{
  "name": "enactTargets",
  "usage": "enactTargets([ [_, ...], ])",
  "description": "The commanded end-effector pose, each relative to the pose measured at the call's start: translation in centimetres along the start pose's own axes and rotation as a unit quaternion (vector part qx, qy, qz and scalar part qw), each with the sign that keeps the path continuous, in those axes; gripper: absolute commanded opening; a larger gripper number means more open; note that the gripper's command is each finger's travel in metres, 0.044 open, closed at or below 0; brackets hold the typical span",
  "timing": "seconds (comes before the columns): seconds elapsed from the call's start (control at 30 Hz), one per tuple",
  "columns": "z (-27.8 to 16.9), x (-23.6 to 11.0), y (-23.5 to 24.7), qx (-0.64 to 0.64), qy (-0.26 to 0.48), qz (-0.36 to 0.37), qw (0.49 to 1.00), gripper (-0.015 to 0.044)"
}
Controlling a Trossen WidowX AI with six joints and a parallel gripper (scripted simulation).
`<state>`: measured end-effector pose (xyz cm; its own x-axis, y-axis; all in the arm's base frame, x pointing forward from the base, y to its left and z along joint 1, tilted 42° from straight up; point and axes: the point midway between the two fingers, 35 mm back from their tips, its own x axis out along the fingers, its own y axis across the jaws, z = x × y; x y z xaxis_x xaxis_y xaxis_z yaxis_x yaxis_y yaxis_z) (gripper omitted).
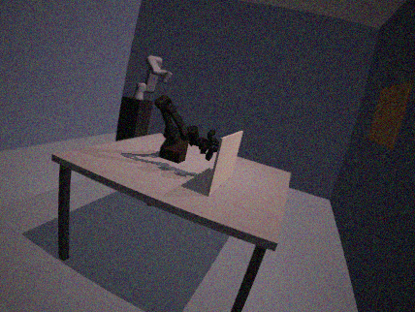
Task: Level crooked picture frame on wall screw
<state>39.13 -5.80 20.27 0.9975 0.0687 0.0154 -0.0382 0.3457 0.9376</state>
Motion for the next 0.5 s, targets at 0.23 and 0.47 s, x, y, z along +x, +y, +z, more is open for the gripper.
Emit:
enactTargets([
  [0.23,0.06,0.03,0.01,0.001,-0.002,0.000,1.000,0.0000],
  [0.47,0.03,0.02,0.08,0.001,-0.002,0.000,1.000,0.0000],
])
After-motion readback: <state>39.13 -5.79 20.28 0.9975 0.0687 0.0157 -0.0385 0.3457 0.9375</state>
